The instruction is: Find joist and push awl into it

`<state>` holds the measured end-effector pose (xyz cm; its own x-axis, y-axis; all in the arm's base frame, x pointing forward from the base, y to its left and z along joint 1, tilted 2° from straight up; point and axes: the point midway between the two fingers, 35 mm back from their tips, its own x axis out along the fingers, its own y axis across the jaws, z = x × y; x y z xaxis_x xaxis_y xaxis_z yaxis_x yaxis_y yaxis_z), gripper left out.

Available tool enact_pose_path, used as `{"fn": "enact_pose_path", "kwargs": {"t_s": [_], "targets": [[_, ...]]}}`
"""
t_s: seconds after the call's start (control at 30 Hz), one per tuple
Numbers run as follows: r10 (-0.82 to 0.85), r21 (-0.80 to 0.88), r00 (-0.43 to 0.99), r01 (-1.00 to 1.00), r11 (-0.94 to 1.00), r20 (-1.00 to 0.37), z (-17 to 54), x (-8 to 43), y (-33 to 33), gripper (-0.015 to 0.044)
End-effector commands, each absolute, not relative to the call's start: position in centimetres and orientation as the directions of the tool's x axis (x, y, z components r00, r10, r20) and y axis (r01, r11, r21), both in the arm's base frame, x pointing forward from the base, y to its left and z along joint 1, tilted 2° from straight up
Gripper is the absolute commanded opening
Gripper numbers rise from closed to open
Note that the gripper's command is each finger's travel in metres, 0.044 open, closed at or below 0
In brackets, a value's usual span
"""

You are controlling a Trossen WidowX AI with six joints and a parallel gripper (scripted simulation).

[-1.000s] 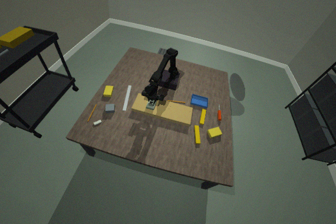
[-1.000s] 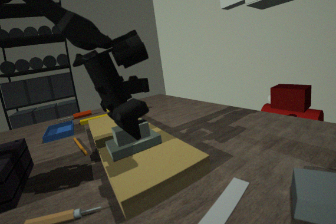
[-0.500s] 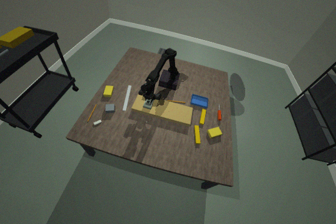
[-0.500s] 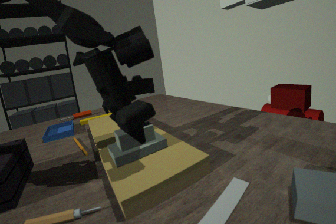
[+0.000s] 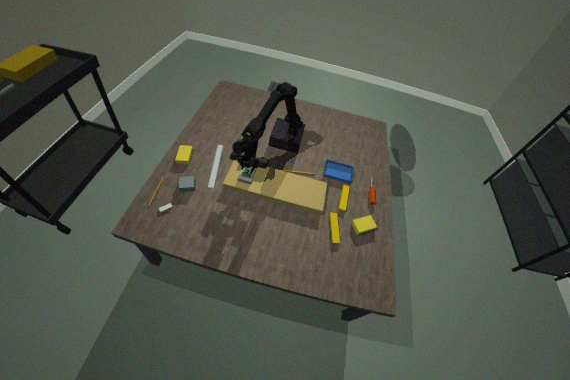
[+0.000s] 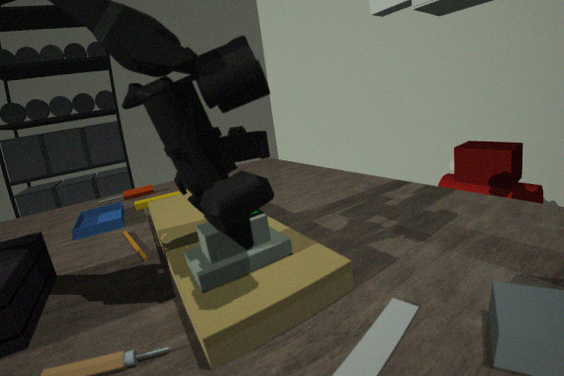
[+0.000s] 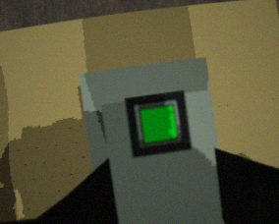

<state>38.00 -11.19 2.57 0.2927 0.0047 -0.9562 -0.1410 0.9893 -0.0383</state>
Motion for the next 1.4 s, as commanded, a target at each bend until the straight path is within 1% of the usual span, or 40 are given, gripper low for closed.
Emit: {"fn": "enact_pose_path", "kwargs": {"t_s": [0.0, 0.57, 0.93, 1.07, 1.37], "targets": [[0.002, -0.041, 0.292, -0.141, 0.989, -0.956, 2.6, 38.2, -12.2, 0.0], [0.0, -0.043, 0.292, -0.14, 0.989, -0.956, 2.7, 38.6, -15.1, 0.0], [0.002, -0.041, 0.293, -0.139, 0.989, -0.956, 2.8, 38.5, -14.7, 0.0], [0.001, -0.041, 0.293, -0.139, 0.989, -0.956, 4.3, 38.6, -14.7, 0.0], [0.0, -0.042, 0.293, -0.14, 0.989, -0.956, 10.0, 38.5, -14.7, 0.0]]}}
